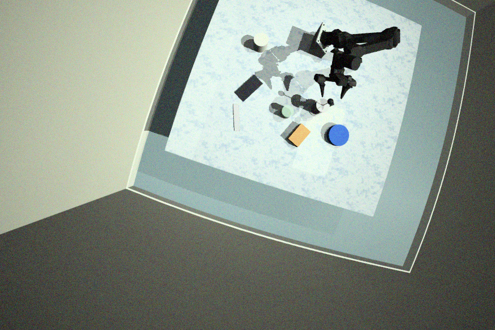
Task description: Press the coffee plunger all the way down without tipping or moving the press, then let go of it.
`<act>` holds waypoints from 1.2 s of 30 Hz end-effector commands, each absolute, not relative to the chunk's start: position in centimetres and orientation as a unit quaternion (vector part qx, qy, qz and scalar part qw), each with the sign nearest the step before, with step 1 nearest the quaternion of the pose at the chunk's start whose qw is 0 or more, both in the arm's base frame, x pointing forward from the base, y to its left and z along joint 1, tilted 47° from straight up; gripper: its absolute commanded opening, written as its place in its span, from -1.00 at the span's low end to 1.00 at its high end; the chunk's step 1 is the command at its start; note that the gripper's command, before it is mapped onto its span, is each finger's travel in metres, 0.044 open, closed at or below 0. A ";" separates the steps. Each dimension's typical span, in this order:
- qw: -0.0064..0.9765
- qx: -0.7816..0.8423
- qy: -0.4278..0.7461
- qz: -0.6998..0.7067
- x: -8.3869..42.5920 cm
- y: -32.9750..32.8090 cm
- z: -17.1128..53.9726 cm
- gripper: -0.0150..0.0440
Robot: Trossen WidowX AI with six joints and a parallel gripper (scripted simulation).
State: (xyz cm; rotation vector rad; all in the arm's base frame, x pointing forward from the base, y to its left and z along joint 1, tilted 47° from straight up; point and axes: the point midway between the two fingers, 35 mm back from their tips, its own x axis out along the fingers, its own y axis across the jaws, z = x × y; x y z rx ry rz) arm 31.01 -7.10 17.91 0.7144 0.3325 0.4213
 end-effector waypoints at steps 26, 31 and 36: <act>0.901 0.350 0.159 0.202 33.1 -5.9 17.5 -0.07; 0.901 0.350 0.159 0.202 33.1 -5.9 17.5 -0.07; 0.901 0.350 0.159 0.202 33.1 -5.9 17.4 -0.07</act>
